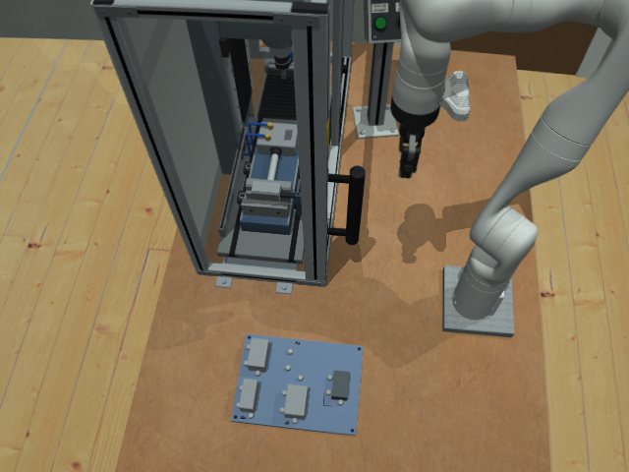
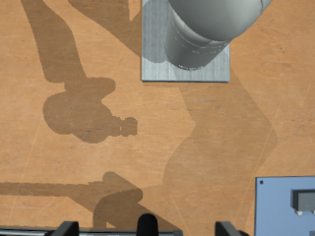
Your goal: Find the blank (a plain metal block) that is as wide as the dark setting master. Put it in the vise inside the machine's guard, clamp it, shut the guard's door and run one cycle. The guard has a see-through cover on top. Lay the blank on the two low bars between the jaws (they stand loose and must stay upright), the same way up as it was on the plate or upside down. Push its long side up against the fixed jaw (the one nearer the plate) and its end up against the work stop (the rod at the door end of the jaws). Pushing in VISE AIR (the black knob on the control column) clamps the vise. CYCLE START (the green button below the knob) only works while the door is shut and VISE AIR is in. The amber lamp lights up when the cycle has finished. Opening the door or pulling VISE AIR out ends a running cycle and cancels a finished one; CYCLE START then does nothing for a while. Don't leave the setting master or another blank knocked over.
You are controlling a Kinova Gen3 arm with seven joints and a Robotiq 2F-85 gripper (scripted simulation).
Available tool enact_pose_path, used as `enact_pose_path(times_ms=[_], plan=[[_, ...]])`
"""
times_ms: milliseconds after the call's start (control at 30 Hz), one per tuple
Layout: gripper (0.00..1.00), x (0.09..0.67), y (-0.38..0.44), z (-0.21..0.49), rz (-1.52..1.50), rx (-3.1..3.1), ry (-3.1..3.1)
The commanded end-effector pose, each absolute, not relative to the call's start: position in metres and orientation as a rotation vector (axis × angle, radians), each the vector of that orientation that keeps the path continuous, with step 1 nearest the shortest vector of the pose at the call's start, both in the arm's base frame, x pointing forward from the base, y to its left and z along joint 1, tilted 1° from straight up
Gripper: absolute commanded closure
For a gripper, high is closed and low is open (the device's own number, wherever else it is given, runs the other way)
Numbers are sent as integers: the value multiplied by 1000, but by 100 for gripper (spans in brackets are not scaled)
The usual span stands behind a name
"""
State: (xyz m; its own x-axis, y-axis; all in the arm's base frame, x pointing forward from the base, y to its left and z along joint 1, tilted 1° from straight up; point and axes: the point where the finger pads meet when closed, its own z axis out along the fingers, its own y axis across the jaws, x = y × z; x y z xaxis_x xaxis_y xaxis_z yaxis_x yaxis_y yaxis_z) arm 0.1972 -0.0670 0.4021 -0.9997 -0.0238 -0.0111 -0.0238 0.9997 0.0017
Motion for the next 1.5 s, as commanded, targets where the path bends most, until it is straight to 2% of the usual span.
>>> enact_pose_path(times_ms=[0, 100, 133, 1233, 1400, 1467], plan=[[20, 197, -67, 402, 3, -37, 3130], [20, 197, -67, 402, 3, -37, 3130], [90, 197, -67, 402, 3, -37, 3130], [90, 197, -67, 402, 3, -37, 3130], [90, 204, -113, 421, -346, -98, 3083], [90, 204, -113, 421, -346, -98, 3083]])
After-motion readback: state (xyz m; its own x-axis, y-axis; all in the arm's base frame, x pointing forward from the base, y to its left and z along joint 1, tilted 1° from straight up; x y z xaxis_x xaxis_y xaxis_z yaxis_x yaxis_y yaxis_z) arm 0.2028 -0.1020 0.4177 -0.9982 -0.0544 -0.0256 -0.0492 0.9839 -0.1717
